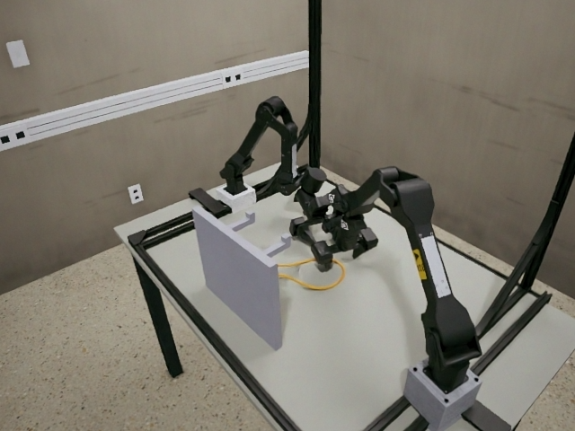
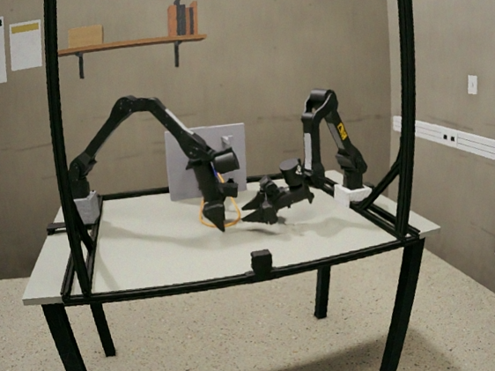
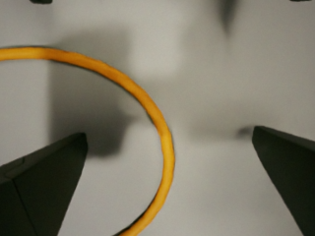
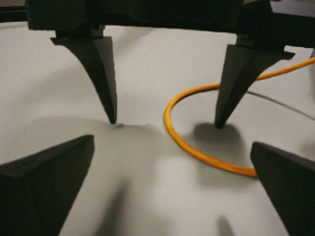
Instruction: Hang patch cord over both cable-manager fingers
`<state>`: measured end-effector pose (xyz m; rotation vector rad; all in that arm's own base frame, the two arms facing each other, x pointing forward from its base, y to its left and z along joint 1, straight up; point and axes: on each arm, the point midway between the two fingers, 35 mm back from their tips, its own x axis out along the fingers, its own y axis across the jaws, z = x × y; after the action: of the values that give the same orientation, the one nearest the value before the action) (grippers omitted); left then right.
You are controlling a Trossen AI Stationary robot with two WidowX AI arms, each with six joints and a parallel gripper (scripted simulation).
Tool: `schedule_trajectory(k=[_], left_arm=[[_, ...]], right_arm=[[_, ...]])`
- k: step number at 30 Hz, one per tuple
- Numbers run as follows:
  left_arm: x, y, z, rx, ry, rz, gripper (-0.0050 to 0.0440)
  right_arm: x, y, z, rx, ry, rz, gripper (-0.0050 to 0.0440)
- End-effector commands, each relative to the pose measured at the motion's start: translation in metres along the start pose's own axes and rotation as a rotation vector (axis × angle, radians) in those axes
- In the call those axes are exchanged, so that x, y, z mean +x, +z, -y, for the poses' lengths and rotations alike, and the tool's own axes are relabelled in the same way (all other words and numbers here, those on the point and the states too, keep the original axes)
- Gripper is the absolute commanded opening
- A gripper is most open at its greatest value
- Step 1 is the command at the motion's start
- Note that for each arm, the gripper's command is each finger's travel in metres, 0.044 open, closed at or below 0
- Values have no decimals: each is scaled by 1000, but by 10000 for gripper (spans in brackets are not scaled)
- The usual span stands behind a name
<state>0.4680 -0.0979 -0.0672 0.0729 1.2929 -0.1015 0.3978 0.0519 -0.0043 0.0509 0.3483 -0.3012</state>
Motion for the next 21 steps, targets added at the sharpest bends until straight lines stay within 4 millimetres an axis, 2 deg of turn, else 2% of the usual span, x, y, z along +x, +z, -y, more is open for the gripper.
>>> schedule_trajectory(k=[1, 4, 5, 21], left_arm=[[-7, 7, 0, -2, 0, 22, 440], [-7, 7, 0, -2, 0, 22, 440], [-12, 12, 1, -1, -3, 36, 440], [3, 1, -1, -2, 2, 8, 440]], right_arm=[[0, 8, -2, 15, 3, 19, 440], [0, 8, -2, 15, 3, 19, 440], [0, 8, -2, 12, 5, 18, 440], [0, 8, -1, 17, 2, 19, 440]])
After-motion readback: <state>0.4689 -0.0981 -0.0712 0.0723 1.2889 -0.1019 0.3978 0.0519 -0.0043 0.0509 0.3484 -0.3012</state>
